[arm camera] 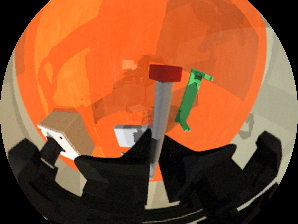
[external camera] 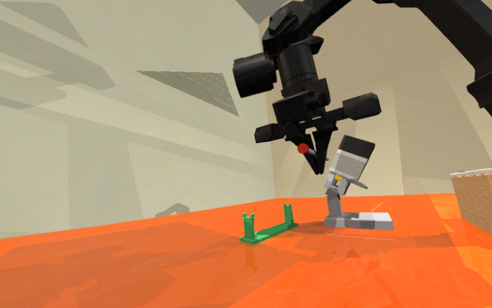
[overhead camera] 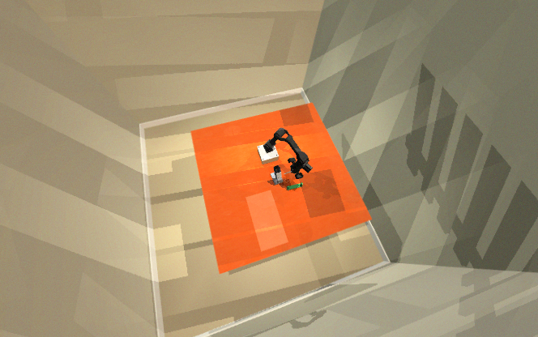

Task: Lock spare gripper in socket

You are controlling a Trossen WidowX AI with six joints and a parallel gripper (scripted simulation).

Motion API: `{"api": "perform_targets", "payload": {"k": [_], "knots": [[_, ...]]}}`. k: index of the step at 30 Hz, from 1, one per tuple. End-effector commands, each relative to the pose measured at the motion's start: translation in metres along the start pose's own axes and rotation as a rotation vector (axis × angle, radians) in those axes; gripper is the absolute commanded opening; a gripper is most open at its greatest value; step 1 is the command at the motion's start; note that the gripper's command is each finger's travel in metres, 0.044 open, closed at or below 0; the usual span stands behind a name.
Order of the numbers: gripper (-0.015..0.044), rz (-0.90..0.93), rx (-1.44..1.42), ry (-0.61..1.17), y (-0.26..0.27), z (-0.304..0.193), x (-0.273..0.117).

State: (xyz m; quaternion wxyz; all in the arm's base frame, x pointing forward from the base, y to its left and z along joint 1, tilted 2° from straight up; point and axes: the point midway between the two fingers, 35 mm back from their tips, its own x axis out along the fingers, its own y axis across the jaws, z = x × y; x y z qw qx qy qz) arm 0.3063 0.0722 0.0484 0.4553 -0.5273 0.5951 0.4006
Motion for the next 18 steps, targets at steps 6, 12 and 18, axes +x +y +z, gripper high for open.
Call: {"api": "perform_targets", "payload": {"k": [6, 12, 18], "knots": [[0.0000, 0.003, -0.003, 0.000, 0.008, 0.003, 0.014], [0.0000, 0.000, -0.008, -0.002, 0.009, 0.010, 0.043], [0.0000, -0.006, -0.007, -0.003, 0.010, 0.013, 0.054]]}}
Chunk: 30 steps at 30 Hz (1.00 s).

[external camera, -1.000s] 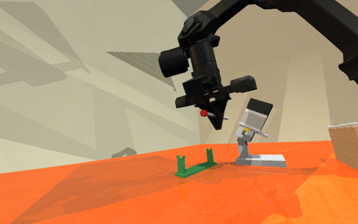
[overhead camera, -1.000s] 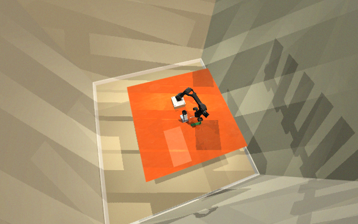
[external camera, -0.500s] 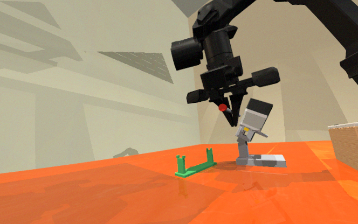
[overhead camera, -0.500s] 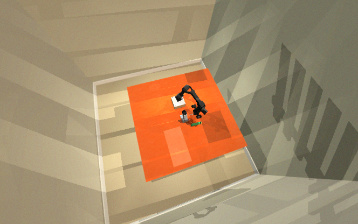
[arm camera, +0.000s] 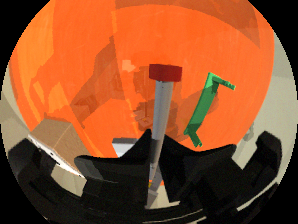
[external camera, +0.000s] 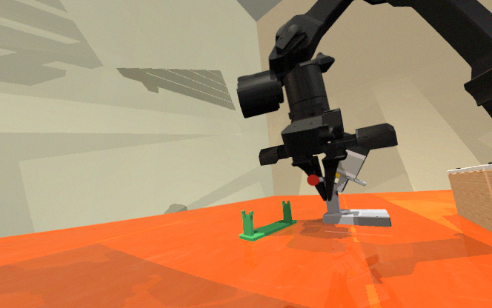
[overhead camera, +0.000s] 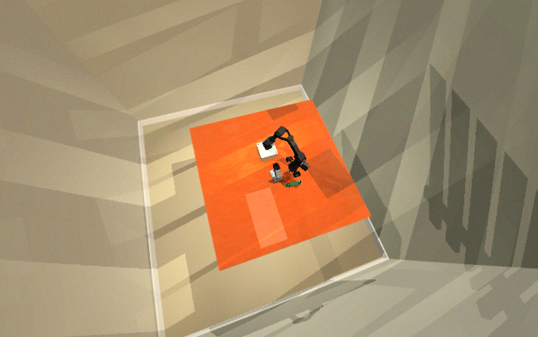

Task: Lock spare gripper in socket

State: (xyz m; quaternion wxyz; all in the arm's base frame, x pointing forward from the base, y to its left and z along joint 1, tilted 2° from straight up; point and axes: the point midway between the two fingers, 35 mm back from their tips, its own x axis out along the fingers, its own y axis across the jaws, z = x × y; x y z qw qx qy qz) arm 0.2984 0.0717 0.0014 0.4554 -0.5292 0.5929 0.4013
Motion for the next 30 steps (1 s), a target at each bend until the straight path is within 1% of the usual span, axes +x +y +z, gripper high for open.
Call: {"api": "perform_targets", "payload": {"k": [1, 30], "knots": [[0.0000, -0.004, -0.002, -0.001, 0.003, 0.002, 0.010], [0.0000, -0.018, 0.002, -0.002, 0.002, -0.011, 0.009]]}}
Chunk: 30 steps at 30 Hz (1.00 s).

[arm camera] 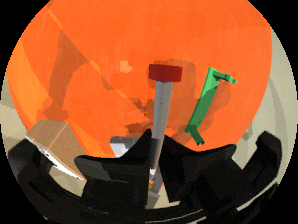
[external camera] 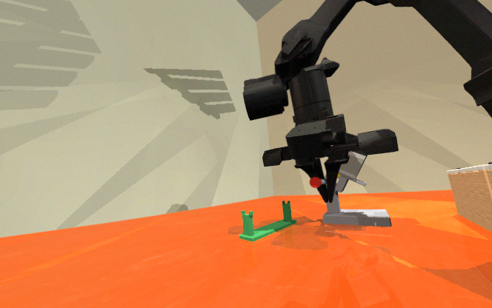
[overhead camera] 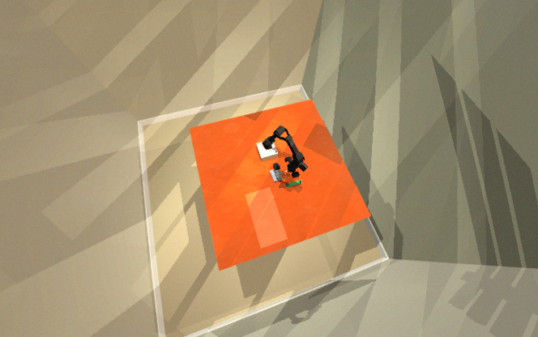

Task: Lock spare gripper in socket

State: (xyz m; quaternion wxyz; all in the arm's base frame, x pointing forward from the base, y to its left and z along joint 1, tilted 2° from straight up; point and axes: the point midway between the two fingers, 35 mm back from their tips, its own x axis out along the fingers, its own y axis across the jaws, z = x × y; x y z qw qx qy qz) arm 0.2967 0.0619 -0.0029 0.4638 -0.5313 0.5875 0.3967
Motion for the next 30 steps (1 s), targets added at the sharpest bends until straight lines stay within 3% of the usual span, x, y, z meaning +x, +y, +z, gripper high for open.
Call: {"api": "perform_targets", "payload": {"k": [1, 30], "knots": [[0.0000, 0.000, -0.006, 0.006, 0.002, -0.004, 0.002], [0.0000, -0.015, -0.002, 0.005, 0.001, -0.014, 0.005]]}}
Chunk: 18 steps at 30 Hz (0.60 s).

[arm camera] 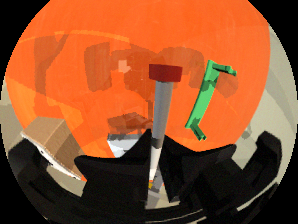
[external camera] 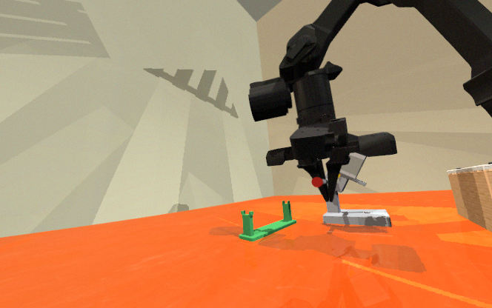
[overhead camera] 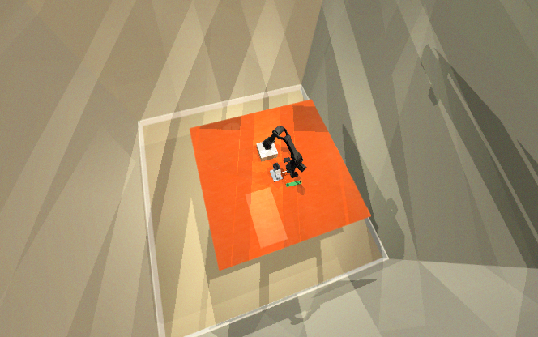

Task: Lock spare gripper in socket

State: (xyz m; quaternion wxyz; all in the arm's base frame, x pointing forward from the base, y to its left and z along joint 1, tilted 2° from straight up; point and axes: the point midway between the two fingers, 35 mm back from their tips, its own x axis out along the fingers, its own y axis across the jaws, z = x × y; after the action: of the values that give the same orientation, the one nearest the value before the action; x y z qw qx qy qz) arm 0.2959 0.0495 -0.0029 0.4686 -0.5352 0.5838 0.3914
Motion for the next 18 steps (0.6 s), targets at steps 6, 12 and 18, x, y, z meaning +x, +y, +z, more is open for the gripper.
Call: {"api": "perform_targets", "payload": {"k": [6, 12, 18], "knots": [[0.0000, -0.001, -0.006, 0.005, 0.0015, -0.0045, 0.0022], [0.0000, -0.005, -0.005, 0.005, 0.0017, -0.0072, 0.0030], [0.0000, -0.010, -0.003, 0.005, 0.0007, -0.0105, 0.0039]]}}
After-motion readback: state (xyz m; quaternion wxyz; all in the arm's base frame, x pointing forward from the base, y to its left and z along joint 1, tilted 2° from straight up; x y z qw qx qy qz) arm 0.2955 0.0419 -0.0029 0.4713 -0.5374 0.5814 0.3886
